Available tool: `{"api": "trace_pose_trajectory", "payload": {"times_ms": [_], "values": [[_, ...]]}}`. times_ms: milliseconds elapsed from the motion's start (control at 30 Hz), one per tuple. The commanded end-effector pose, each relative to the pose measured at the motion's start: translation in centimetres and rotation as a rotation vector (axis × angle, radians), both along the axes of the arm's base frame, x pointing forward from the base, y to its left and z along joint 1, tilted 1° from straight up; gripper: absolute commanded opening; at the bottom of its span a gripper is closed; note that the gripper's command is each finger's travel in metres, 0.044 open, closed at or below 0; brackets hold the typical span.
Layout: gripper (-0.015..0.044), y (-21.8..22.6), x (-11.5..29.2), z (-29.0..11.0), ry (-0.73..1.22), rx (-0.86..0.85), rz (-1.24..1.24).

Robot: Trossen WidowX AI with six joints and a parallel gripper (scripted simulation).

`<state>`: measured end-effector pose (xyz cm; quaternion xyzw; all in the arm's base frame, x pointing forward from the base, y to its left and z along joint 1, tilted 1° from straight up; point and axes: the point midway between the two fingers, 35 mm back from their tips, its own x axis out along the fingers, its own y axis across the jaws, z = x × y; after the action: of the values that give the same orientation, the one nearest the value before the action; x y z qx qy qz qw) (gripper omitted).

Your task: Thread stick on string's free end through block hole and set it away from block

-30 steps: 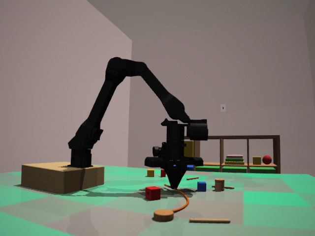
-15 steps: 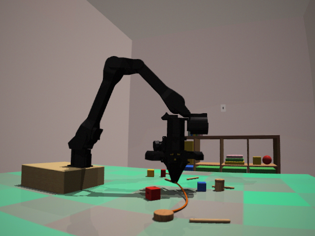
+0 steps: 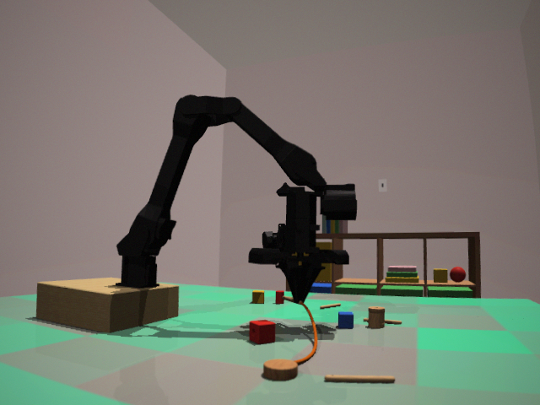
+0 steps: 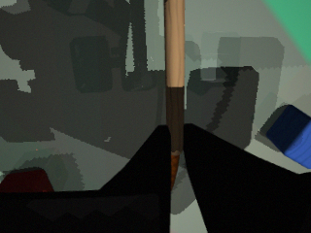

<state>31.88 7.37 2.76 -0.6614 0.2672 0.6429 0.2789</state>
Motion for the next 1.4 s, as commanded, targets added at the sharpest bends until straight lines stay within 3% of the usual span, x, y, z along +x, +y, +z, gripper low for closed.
{"api": "trace_pose_trajectory", "payload": {"times_ms": [0, 1367], "values": [[0.0000, 0.0, 0.1, 0.9, -0.012, 0.003, 0.000], [0.0000, -2.8, 1.2, 3.9, 0.085, 0.066, -0.004]]}}
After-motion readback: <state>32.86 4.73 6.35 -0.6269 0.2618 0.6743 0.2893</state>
